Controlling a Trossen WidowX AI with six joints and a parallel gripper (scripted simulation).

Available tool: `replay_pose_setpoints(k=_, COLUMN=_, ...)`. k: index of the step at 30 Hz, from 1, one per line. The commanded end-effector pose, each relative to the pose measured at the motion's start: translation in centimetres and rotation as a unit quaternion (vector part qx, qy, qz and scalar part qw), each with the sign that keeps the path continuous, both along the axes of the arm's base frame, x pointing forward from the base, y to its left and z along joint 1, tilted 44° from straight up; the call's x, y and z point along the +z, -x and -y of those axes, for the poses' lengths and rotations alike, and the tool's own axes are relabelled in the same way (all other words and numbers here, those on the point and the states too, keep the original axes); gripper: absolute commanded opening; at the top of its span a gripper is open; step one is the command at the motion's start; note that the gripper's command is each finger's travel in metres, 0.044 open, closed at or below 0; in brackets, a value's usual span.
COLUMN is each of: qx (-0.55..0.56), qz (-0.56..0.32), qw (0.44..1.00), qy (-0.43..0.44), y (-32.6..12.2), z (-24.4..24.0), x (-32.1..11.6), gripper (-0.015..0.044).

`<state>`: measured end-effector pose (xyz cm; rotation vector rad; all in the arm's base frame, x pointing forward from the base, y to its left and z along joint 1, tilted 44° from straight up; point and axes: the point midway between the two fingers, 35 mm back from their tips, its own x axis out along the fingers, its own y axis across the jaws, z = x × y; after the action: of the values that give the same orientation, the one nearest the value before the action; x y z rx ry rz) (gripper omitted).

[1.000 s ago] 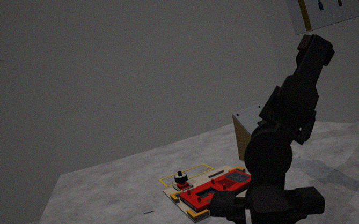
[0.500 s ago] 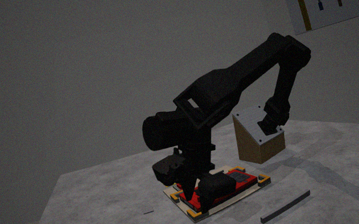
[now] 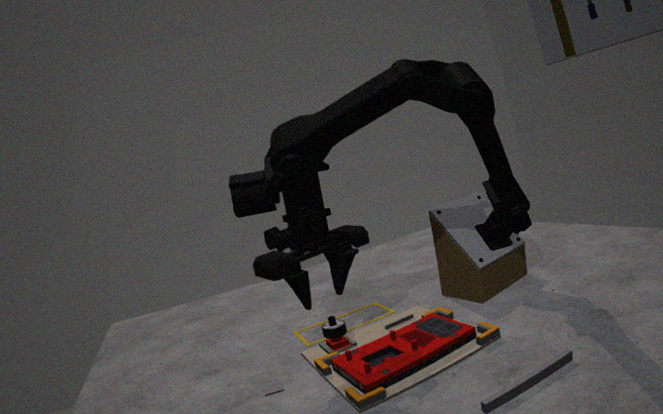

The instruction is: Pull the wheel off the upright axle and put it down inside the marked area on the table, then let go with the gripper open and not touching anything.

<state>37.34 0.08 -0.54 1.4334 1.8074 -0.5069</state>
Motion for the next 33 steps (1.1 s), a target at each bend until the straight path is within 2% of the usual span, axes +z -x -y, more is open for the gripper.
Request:
replay_pose_setpoints(k=1, qx=-0.099, qz=-0.096, qw=0.99, qy=-0.013, y=1.3, z=2.9, x=-1.2, gripper=0.03)
replay_pose_setpoints(k=13, qx=-0.104, qz=-0.101, qw=0.989, qy=-0.014, y=1.2, z=2.4, x=-1.3, gripper=0.03)
replay_pose_setpoints(k=23, qx=-0.104, qz=-0.101, qw=0.989, qy=-0.015, y=1.7, z=-2.1, x=-6.0, gripper=0.03)
replay_pose_setpoints(k=27, qx=-0.104, qz=-0.102, qw=0.989, qy=-0.015, y=1.8, z=-2.5, x=-6.3, gripper=0.03)
replay_pose_setpoints(k=29, qx=-0.097, qz=-0.103, qw=0.99, qy=-0.013, y=1.8, z=-2.4, x=-6.0, gripper=0.0247)
replay_pose_setpoints(k=33, qx=-0.097, qz=-0.103, qw=0.99, qy=-0.013, y=1.8, z=-2.4, x=-6.0, gripper=0.0221)
